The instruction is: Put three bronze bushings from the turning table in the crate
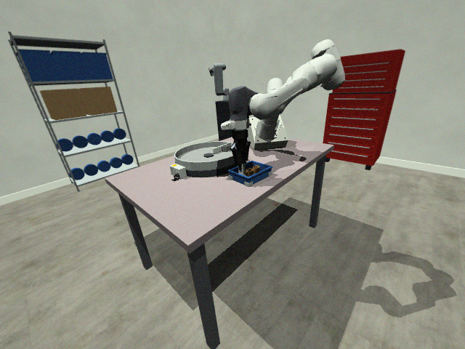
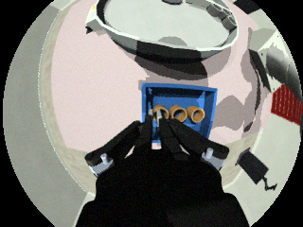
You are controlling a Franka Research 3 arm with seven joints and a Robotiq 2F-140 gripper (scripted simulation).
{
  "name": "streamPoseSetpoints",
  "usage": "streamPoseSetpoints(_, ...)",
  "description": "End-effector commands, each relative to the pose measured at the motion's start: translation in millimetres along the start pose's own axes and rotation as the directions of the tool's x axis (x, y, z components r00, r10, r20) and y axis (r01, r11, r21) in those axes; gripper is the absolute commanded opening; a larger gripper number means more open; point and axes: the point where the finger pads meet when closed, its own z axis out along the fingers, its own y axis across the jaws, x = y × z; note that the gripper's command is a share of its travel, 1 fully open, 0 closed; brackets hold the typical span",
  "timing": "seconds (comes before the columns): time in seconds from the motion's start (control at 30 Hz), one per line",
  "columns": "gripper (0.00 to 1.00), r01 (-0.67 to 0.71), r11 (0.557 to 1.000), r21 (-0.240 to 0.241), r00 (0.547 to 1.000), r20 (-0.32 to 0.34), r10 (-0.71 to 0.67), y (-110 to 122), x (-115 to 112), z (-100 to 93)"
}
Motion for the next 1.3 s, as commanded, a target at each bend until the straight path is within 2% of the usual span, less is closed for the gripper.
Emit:
streamPoseSetpoints(0.0,0.0,0.003,1.0,0.004,1.0,0.0,-0.003,-1.8,0.2,-0.1)
streamPoseSetpoints(0.63,0.0,0.003,1.0,0.004,1.0,0.0,-0.003,-1.8,0.2,-0.1)
streamPoseSetpoints(0.67,0.1,0.003,1.0,0.004,1.0,0.0,-0.003,-1.8,0.2,-0.1)
streamPoseSetpoints(1.27,0.1,0.003,1.0,0.004,1.0,0.0,-0.003,-1.8,0.2,-0.1)
